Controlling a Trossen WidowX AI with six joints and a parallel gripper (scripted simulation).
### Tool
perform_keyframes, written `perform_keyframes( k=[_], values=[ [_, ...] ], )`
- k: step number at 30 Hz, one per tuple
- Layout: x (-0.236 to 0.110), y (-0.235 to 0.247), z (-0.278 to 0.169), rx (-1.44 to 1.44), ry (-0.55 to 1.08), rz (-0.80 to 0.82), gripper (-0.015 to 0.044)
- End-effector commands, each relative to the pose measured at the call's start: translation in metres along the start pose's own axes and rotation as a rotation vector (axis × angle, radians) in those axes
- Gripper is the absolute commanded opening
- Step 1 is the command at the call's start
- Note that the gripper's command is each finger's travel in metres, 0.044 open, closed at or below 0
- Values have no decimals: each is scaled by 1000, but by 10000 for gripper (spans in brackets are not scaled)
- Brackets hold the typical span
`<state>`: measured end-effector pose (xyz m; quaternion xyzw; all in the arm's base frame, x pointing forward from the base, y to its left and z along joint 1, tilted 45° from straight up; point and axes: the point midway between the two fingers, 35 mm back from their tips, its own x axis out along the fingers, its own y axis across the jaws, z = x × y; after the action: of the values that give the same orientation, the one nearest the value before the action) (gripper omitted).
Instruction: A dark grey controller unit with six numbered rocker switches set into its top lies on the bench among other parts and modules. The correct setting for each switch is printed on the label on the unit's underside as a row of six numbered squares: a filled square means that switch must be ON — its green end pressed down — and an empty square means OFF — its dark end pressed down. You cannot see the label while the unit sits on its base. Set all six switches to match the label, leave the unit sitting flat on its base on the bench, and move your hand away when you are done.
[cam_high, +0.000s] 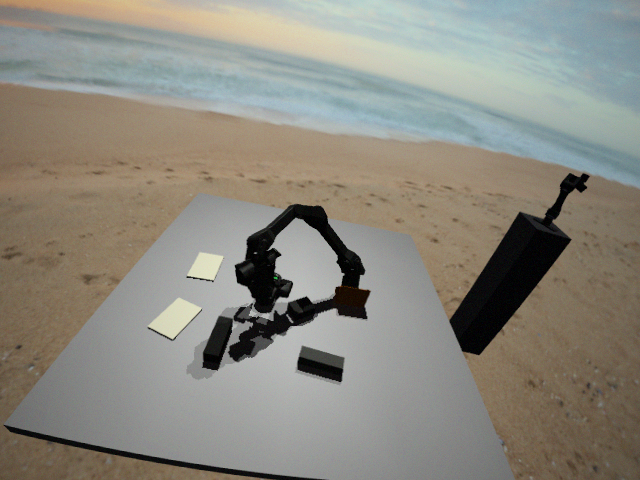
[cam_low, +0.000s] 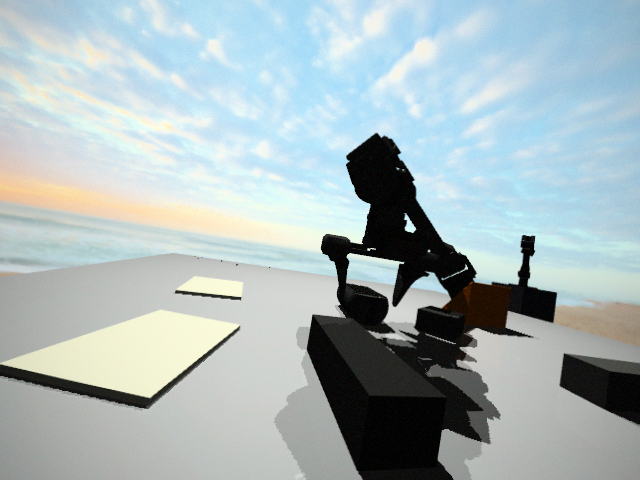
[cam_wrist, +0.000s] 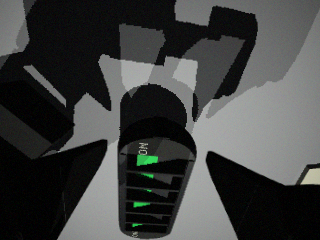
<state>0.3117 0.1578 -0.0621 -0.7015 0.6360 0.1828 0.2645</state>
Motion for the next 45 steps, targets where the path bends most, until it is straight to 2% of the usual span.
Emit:
perform_keyframes(
  k=[1,3,5,45],
  values=[
    [4,1,0,-10,7,-2,387],
    [4,1,0,-10,7,-2,335],
    [4,1,0,-10,7,-2,327],
    [-11,1,-10,-10,-12,-2,336]
  ],
)
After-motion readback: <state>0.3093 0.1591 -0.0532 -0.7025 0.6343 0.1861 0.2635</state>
